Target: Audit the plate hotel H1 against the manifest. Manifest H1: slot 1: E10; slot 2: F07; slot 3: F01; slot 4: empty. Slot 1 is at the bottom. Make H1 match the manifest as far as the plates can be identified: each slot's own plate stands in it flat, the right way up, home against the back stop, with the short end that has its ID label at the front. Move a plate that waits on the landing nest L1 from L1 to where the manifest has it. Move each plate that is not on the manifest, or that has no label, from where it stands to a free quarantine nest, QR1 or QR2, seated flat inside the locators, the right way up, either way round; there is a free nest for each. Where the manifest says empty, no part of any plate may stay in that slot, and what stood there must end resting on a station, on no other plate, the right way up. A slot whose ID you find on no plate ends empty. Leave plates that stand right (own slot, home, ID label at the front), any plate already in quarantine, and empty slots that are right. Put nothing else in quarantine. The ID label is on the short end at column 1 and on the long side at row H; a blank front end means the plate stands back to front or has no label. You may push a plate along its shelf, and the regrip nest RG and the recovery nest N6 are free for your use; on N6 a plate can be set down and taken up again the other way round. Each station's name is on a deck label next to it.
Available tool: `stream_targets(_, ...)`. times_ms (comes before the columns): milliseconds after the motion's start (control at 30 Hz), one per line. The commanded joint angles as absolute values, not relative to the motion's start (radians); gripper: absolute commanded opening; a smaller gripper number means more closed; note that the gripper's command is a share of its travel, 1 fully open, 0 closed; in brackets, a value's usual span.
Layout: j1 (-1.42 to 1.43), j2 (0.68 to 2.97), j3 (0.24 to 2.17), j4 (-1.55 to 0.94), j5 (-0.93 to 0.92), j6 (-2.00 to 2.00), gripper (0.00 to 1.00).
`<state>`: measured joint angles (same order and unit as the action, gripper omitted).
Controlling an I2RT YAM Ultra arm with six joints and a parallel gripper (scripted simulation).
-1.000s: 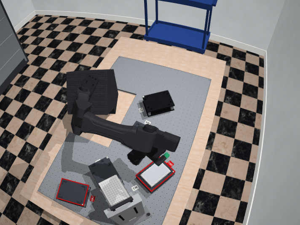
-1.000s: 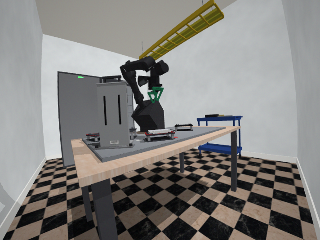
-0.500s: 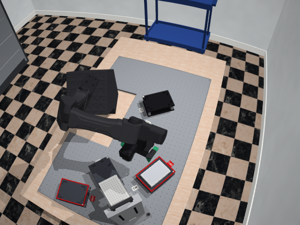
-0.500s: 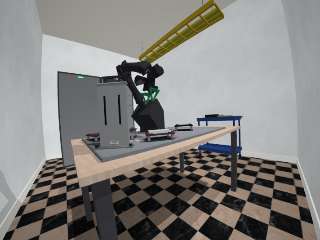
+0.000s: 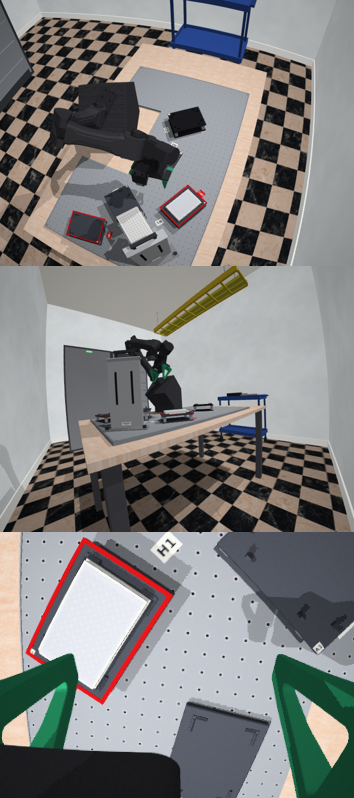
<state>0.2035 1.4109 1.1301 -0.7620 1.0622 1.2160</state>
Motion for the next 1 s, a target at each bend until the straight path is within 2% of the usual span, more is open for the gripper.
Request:
stream_targets(0, 0.202, 1.325, 1.05, -0.615, 1.111, 1.019, 1.0)
stream_targets(500, 0.141, 1.011, 0.701, -0.183, 1.047, 0.401, 1.0)
stream_targets(767, 0.084, 0.851, 0.559, -0.026, 0.957, 0.124, 1.0)
stream_targets(967, -0.015, 0.674, 0.422, 0.096, 0.798, -0.141, 1.0)
